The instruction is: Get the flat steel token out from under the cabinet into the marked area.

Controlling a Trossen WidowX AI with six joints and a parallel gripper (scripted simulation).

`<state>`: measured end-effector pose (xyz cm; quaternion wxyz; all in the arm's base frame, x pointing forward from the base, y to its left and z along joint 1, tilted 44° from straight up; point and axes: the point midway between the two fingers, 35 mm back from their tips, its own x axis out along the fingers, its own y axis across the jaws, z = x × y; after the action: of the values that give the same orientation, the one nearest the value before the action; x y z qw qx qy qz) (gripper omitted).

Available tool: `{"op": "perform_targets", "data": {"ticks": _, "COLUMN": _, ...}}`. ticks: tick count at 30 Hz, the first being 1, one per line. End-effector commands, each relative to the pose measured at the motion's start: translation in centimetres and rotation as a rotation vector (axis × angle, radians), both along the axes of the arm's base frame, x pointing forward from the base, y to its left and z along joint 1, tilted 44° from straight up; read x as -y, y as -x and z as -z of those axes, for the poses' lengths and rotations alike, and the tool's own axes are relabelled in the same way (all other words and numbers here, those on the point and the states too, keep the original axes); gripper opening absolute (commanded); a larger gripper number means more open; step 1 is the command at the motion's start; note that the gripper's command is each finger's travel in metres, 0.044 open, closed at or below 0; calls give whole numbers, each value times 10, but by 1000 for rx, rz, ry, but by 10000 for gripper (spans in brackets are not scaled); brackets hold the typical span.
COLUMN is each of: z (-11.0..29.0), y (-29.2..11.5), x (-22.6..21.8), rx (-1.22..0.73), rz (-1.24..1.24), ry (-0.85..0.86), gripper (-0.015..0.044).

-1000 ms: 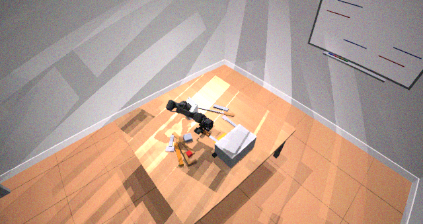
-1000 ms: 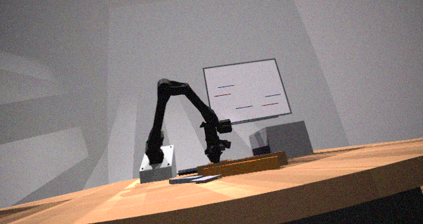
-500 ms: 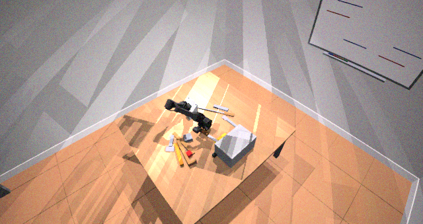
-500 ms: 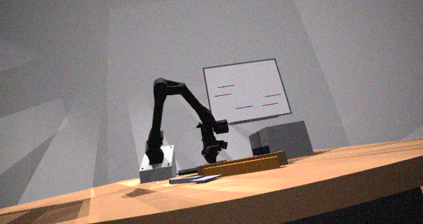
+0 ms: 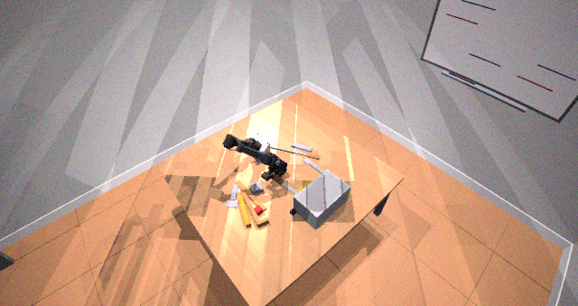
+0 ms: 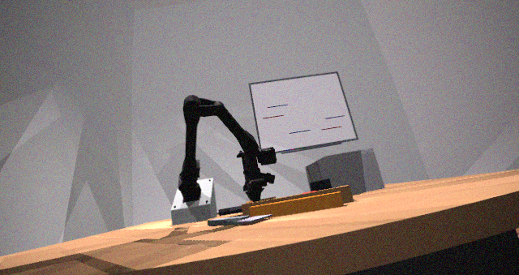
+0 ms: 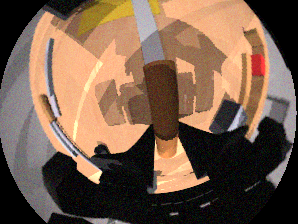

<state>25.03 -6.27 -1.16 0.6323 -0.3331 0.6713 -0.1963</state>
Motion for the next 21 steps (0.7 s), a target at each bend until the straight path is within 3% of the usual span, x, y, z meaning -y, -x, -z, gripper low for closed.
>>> {"op": "perform_targets", "data": {"ticks": 1, "z": 0, "y": 8, "x": 2, "rx": -8, "rz": 1, "ry": 2, "gripper": 0}}
{"op": "perform_targets", "data": {"ticks": 21, "z": -5, "y": 14, "x": 5, "rx": -18, "rz": -16, "ry": 1, "gripper": 0}}
